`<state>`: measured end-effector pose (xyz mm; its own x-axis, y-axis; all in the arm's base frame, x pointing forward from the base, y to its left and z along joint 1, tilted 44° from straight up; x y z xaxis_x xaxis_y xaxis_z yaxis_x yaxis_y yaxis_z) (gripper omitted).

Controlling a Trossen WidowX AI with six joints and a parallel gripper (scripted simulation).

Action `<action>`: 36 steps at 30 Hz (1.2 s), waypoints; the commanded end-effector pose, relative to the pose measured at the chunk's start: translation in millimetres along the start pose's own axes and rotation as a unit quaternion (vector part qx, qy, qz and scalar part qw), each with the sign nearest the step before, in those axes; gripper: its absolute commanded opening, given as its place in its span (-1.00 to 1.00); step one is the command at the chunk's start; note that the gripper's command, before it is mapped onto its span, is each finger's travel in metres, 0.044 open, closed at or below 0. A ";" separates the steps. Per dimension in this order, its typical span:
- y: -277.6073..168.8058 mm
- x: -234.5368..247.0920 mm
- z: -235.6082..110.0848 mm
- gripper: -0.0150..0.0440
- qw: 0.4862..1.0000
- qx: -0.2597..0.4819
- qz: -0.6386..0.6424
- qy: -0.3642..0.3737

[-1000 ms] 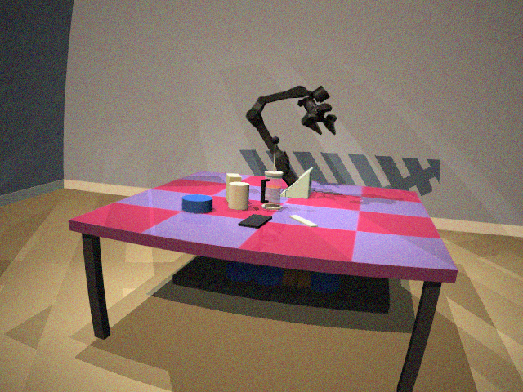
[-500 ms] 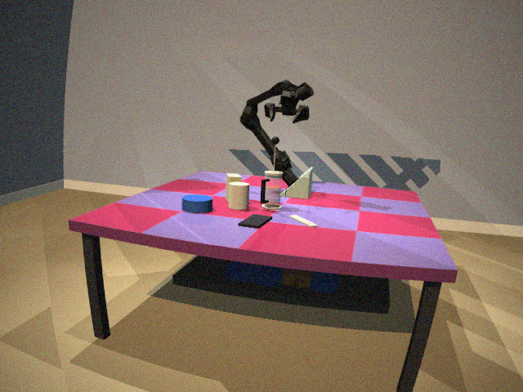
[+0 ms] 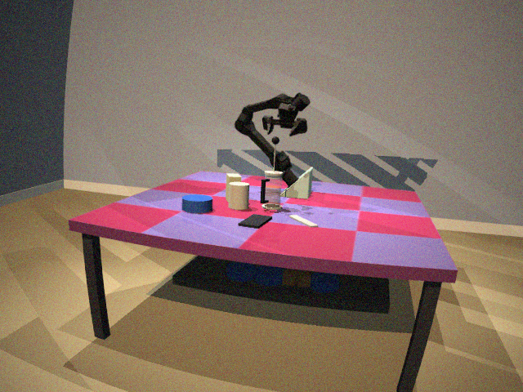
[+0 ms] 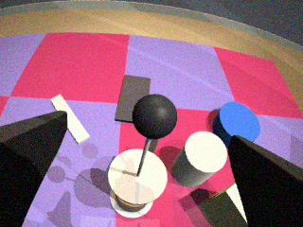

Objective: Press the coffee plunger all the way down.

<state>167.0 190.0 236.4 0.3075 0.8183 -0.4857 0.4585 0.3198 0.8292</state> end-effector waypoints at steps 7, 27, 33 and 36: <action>-2.5 -2.0 11.7 1.00 1.000 0.001 0.004 0.001; -1.2 -4.2 40.0 1.00 1.000 -0.003 0.004 -0.001; -1.2 -4.2 40.0 0.47 1.000 -0.003 0.004 -0.001; -1.2 -4.2 40.0 0.20 1.000 -0.003 0.004 -0.001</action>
<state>199.2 168.3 226.3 0.3160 0.8186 -0.4796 0.4494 0.3161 0.8356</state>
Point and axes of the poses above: the point midway between the two fingers, 35 mm back from their tips, its own z axis out along the fingers, its own x axis across the jaws, y = z × x, the point moved 10 cm from there along -z, back along the fingers, and after that the axes turned 15 degrees about z, right-handed, at the moved point
